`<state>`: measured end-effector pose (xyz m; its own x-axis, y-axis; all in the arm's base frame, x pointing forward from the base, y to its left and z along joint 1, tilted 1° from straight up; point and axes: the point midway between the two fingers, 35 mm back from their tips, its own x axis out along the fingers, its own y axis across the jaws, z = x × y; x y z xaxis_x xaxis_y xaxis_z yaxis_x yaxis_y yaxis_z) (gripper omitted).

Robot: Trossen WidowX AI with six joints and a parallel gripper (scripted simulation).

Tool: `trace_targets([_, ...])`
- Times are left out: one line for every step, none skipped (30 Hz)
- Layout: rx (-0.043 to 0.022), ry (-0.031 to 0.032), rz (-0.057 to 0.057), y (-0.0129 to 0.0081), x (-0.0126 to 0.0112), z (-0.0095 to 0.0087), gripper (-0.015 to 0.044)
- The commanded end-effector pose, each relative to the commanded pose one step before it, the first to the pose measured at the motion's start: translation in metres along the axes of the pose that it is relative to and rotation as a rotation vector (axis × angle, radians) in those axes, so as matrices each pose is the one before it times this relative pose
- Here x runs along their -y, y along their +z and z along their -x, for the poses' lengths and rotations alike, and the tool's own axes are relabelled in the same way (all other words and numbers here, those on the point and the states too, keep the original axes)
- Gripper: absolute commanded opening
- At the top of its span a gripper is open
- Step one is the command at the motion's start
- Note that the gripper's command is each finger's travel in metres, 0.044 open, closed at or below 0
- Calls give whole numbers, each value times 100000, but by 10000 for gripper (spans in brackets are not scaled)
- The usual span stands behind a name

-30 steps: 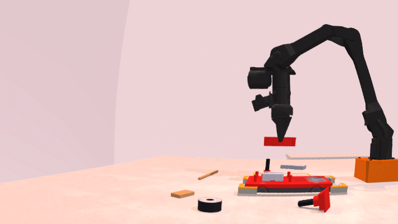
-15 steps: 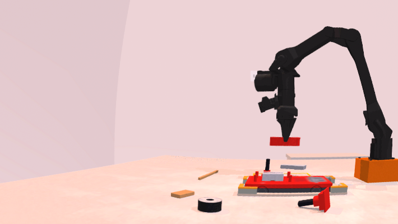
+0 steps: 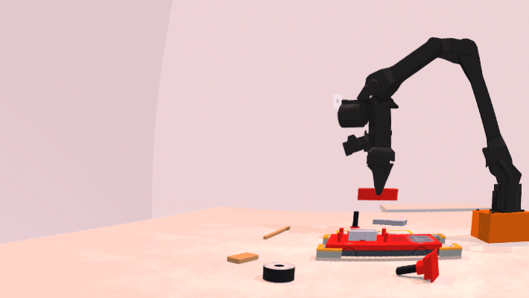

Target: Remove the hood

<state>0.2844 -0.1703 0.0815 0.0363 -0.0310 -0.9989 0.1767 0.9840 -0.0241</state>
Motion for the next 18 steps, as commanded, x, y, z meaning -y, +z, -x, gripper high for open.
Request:
trace_targets([-241, -128, 357, -32, 32, -464, 0])
trace_targets([0, 0, 0, 5, 2, -98, 0])
trace_targets([0, 0, 0, 5, 2, -98, 0])
trace_targets([0, 0, 0, 5, 2, -98, 0])
trace_targets([0, 0, 0, 4, 2, -97, 0])
trace_targets([0, 0, 0, 4, 2, -97, 0])
trace_targets([0, 0, 0, 4, 2, -97, 0])
trace_targets([0, 0, 0, 4, 2, -99, 0])
trace_targets([0, 0, 0, 3, 1, -99, 0])
trace_targets([0, 0, 0, 3, 1, -99, 0])
trace_targets([0, 0, 0, 3, 1, -99, 0])
trace_targets([0, 0, 0, 2, 1, -99, 0])
trace_targets([0, 0, 0, 2, 1, -99, 0])
trace_targets([0, 0, 0, 2, 1, -99, 0])
trace_targets([0, 0, 0, 1, 1, -99, 0])
trace_targets([0, 0, 0, 1, 1, -99, 0])
trace_targets([0, 0, 0, 1, 0, -99, 0])
trace_targets([0, 0, 0, 0, 0, -99, 0])
